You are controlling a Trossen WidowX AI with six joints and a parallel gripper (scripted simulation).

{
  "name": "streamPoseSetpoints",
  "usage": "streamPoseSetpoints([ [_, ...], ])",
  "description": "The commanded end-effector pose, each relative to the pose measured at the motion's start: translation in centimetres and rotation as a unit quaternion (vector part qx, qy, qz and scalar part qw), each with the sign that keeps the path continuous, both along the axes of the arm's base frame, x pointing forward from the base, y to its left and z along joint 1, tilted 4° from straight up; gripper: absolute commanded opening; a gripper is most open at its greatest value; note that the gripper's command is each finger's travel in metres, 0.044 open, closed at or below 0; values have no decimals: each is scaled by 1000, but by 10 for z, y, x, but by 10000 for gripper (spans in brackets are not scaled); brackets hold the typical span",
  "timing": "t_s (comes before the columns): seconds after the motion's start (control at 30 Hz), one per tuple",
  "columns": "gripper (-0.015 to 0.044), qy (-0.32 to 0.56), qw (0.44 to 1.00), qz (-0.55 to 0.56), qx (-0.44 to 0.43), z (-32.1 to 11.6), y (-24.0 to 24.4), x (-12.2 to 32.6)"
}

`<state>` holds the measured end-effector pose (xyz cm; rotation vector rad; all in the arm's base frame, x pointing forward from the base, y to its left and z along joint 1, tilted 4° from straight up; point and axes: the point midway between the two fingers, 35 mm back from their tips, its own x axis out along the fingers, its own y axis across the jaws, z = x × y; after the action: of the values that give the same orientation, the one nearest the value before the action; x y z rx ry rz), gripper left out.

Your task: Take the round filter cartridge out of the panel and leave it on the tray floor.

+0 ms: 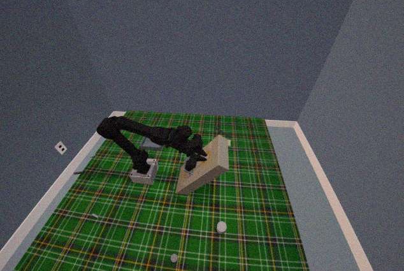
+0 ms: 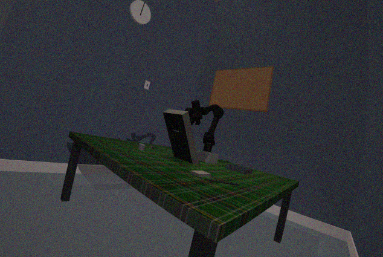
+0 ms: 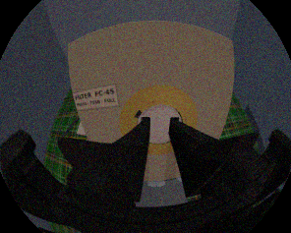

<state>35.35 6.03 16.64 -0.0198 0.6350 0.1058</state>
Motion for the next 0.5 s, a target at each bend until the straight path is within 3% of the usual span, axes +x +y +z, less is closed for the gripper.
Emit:
streamPoseSetpoints([
  [0.0, 0, 5, 997, -41, 58, -2, 1, 4],
  [0.47, 0, 28, 951, -183, 249, -2, 1, 3],
])
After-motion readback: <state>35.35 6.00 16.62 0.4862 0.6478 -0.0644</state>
